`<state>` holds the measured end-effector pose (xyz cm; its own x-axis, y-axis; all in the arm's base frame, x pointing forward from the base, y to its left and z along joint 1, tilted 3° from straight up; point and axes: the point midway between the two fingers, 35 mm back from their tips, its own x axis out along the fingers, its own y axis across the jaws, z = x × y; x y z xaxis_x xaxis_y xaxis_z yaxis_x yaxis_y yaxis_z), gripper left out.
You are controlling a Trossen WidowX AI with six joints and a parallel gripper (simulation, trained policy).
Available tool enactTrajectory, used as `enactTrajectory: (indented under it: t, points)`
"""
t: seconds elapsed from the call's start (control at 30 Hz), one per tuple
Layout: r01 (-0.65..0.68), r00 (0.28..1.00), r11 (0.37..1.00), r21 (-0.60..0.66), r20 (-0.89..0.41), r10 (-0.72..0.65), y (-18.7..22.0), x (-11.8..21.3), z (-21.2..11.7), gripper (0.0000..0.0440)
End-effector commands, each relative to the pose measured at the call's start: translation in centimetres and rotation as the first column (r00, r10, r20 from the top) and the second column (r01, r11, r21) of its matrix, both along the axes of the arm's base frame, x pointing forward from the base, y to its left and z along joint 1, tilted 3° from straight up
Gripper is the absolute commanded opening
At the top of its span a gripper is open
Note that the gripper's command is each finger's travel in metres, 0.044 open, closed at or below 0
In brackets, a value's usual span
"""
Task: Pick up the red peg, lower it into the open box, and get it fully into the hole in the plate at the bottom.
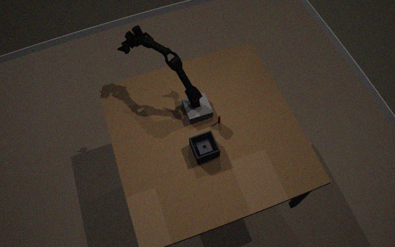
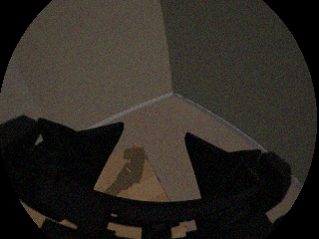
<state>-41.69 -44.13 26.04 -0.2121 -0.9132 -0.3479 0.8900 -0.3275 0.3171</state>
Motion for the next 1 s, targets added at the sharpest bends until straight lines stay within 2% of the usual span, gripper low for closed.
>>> enactTrajectory:
  t: [0.0, 0.03, 0.17, 0.5, 0.73, 0.97]
  points:
    - [-0.015, 1.0, 1.0, -0.008, -0.008, 0.014, -0.5, 0.6, 0.4, 0.0425]
    - [-0.031, 0.999, 0.999, -0.013, -0.014, 0.03, -1.1, 1.4, 0.6, 0.044]
    - [-0.102, 0.995, 0.995, -0.014, -0.02, 0.102, -3.9, 5.8, 1.6, 0.044]
    - [-0.279, 0.96, 0.959, 0.059, 0.011, 0.279, -8.3, 20.7, 3.2, 0.044]
    - [-0.397, 0.918, 0.91, 0.122, 0.063, 0.392, -8.4, 31.3, 3.6, 0.044]
    - [-0.505, 0.863, 0.842, 0.187, 0.127, 0.489, -6.3, 41.5, 3.6, 0.044]
